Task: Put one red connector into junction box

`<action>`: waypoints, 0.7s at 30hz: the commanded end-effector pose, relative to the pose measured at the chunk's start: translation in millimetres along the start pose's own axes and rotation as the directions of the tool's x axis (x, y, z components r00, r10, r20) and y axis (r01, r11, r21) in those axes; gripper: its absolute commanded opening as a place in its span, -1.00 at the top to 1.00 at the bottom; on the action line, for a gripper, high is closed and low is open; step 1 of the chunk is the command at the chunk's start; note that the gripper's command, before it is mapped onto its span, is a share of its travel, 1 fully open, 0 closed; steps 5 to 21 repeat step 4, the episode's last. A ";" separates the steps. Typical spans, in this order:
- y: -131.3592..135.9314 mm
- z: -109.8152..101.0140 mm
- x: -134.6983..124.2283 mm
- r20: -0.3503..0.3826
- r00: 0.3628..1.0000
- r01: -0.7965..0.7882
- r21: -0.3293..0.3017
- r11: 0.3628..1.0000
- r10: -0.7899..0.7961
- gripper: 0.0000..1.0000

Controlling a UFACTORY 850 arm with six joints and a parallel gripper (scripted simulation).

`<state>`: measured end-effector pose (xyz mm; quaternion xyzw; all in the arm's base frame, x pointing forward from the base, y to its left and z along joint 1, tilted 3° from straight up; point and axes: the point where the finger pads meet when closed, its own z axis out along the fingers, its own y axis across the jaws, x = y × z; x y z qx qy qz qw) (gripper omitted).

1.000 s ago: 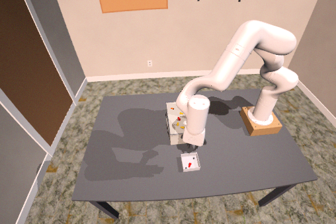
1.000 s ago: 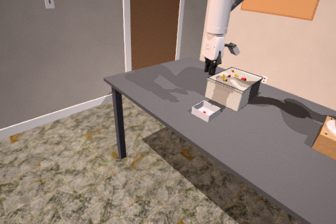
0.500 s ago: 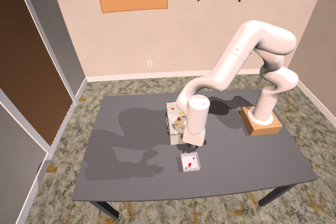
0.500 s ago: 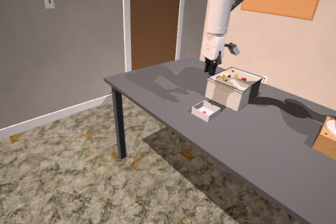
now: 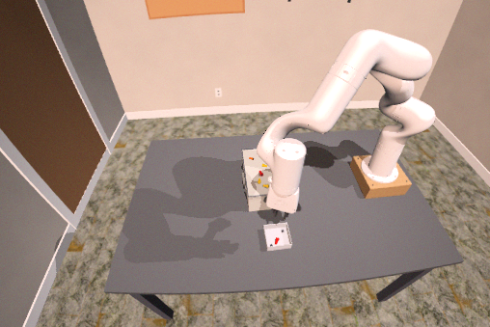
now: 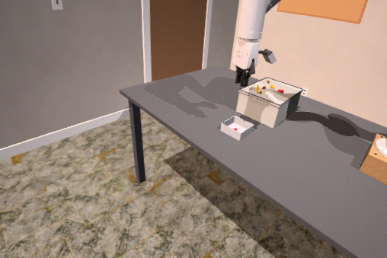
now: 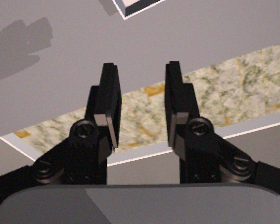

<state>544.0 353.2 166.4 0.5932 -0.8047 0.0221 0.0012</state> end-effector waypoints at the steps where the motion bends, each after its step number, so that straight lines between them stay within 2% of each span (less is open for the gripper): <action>1: -0.6 -1.2 -0.6 0.002 1.000 0.000 0.001 1.000 0.000 0.40; 21: -0.6 -1.2 -0.6 0.002 1.000 0.000 0.001 1.000 0.000 0.40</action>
